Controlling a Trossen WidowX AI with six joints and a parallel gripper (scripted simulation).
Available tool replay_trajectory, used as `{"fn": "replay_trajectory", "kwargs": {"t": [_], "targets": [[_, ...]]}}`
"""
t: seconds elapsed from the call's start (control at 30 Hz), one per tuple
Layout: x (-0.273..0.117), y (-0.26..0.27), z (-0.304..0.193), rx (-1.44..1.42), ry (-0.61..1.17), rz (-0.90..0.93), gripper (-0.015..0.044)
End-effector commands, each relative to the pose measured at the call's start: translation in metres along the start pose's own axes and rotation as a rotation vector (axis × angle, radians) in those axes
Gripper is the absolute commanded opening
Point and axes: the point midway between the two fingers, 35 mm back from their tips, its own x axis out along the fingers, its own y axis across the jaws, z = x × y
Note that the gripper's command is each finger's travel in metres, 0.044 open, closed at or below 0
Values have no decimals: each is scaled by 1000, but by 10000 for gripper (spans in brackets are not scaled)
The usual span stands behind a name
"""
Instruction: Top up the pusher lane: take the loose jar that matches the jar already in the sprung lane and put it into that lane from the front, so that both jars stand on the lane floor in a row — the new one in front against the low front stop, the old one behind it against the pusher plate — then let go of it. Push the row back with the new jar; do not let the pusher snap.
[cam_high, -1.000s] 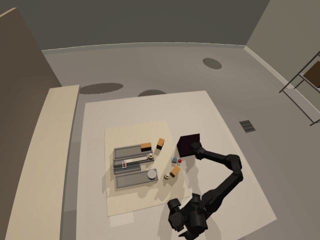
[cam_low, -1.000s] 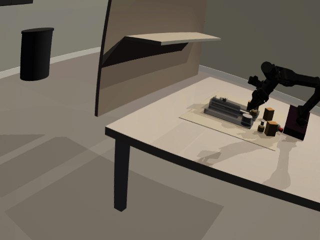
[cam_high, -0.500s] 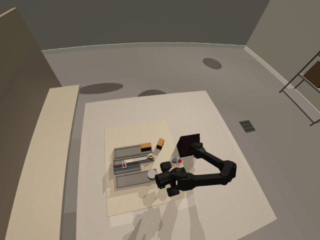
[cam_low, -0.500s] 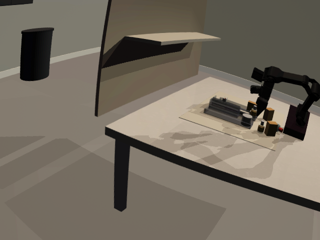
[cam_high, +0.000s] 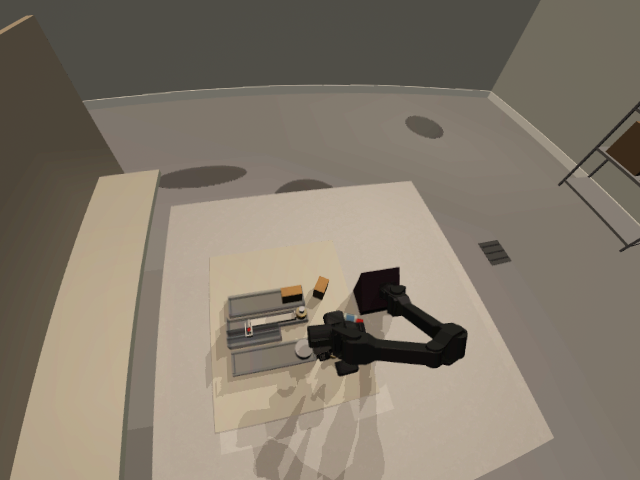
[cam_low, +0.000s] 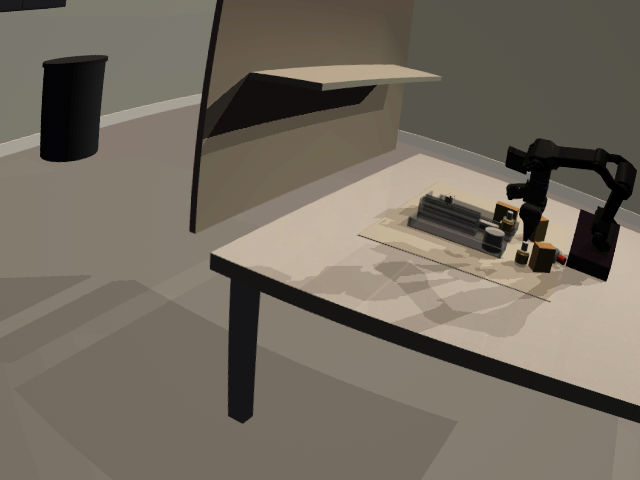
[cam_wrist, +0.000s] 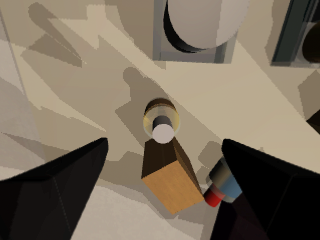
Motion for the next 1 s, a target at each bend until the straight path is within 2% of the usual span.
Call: {"fn": "replay_trajectory", "kwargs": {"t": [0.0,0.97], "targets": [[9,1,-1,7,5,7,440],[56,2,-1,6,4,10,440]]}}
